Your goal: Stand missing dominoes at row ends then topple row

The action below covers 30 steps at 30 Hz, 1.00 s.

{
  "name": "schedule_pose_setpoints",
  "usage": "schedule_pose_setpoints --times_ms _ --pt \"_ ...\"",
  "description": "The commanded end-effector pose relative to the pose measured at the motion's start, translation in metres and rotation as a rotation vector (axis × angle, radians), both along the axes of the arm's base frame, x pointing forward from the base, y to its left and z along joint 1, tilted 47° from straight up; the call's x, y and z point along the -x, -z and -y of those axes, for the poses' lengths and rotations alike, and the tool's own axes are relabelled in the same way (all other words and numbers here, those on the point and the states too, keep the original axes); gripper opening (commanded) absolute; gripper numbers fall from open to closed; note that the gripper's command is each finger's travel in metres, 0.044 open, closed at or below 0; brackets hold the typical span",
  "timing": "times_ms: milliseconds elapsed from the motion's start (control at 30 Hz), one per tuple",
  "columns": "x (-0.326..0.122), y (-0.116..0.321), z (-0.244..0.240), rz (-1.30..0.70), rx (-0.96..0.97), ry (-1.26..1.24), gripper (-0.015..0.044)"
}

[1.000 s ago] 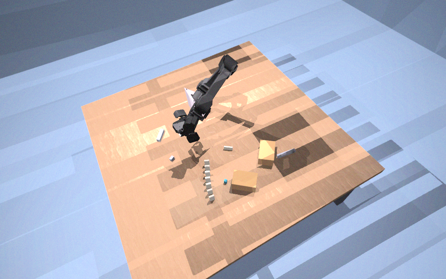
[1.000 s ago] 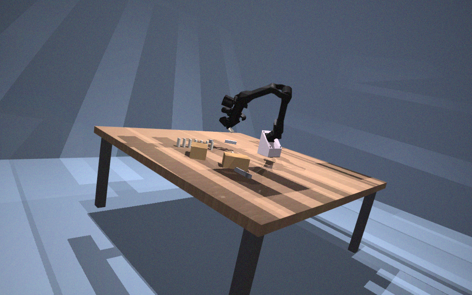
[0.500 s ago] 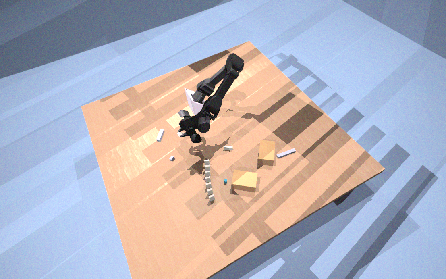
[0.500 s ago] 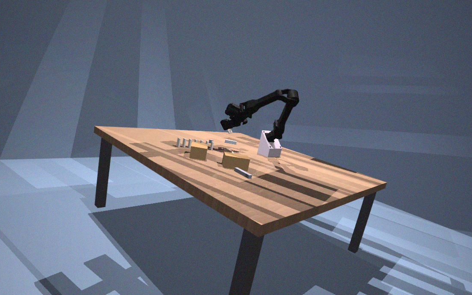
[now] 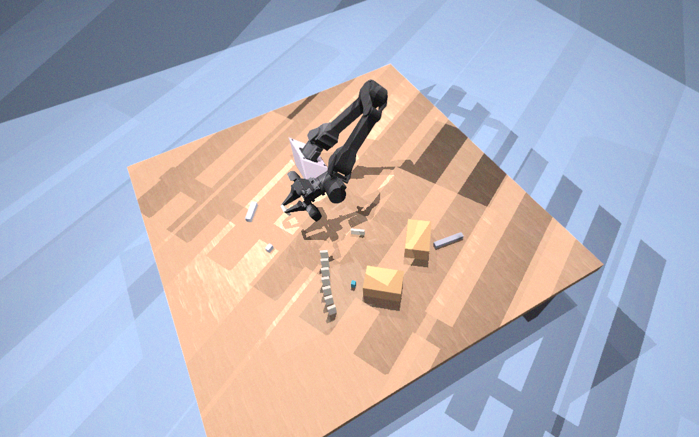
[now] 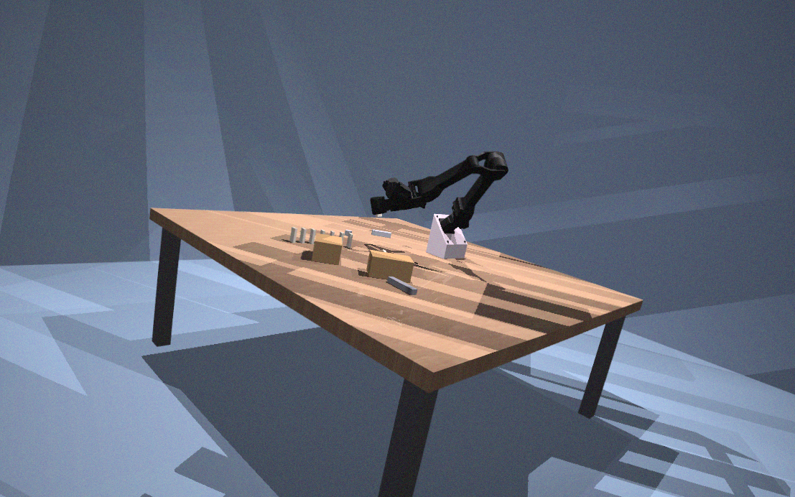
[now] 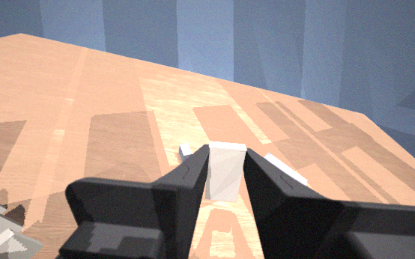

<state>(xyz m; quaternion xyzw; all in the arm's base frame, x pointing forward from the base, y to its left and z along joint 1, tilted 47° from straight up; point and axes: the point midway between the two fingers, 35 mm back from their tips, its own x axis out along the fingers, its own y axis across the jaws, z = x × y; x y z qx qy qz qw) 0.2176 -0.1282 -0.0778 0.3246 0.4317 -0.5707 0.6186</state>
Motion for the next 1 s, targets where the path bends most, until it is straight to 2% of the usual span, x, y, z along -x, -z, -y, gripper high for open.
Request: schedule_pose_setpoints --times_ms 0,300,967 --pt "0.000 -0.007 -0.003 0.063 0.076 0.011 0.0107" --pt "0.002 -0.023 -0.008 0.217 0.219 0.042 0.0107" --pt "0.002 -0.023 -0.009 0.220 0.221 0.042 0.0107"
